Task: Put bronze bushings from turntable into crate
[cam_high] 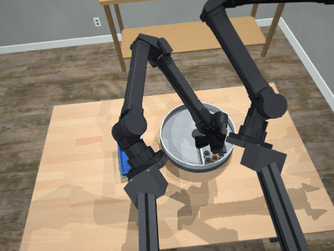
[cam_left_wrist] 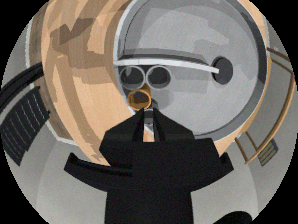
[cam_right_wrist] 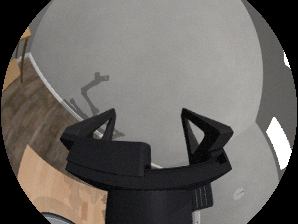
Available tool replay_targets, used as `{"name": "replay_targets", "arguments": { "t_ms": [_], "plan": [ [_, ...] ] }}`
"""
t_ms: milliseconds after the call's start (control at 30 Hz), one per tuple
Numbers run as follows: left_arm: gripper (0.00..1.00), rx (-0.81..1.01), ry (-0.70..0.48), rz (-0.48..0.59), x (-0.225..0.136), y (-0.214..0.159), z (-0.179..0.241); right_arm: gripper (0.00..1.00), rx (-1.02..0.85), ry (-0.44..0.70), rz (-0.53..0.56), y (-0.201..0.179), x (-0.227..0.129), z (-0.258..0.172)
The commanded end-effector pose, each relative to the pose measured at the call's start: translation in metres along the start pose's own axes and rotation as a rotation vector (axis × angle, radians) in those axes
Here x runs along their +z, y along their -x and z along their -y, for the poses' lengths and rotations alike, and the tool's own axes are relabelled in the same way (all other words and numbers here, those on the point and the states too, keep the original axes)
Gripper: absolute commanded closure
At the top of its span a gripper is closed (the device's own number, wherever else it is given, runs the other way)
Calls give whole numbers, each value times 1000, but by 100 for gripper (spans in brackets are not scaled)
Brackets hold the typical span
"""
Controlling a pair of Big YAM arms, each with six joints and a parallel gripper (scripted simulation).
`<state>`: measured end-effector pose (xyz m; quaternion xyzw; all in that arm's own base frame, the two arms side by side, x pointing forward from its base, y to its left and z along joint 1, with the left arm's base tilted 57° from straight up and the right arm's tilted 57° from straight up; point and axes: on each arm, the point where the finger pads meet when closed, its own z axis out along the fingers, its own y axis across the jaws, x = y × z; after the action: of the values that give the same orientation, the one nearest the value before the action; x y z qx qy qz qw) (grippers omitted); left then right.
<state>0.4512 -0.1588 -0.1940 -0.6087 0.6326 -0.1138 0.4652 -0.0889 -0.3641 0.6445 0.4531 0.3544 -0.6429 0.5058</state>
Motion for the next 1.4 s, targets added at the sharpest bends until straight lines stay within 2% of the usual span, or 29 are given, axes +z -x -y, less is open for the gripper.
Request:
{"name": "replay_targets", "arguments": {
  "t_ms": [0, 333, 567, 700, 733, 867, 933, 1367],
  "plan": [
    [87, 20, 12, 8, 2, 5, -12, 0, -9, -15, 54, 33, -4, 7],
    [87, 18, 11, 10, 4, 5, -11, 0, -9, -15, 54, 33, -4, 7],
    [87, 8, 9, 9, 30, 5, -7, 0, -9, -15, 54, 33, -4, 7],
    [87, 8, 9, 10, 30, 5, -7, 0, -9, -15, 54, 33, -4, 7],
    [87, 51, 8, -13, 14, -2, -19, 0, -9, -15, 54, 33, -4, 7],
    [87, 39, 1, -15, 17, -7, -12, 0, -9, -15, 54, 33, -4, 7],
    [87, 15, 19, 13, 28, 8, -13, 0, -9, -15, 54, 33, -4, 7],
    [87, 27, 9, -2, 22, 0, -12, 0, -9, -15, 54, 33, -4, 7]
  ]
}}
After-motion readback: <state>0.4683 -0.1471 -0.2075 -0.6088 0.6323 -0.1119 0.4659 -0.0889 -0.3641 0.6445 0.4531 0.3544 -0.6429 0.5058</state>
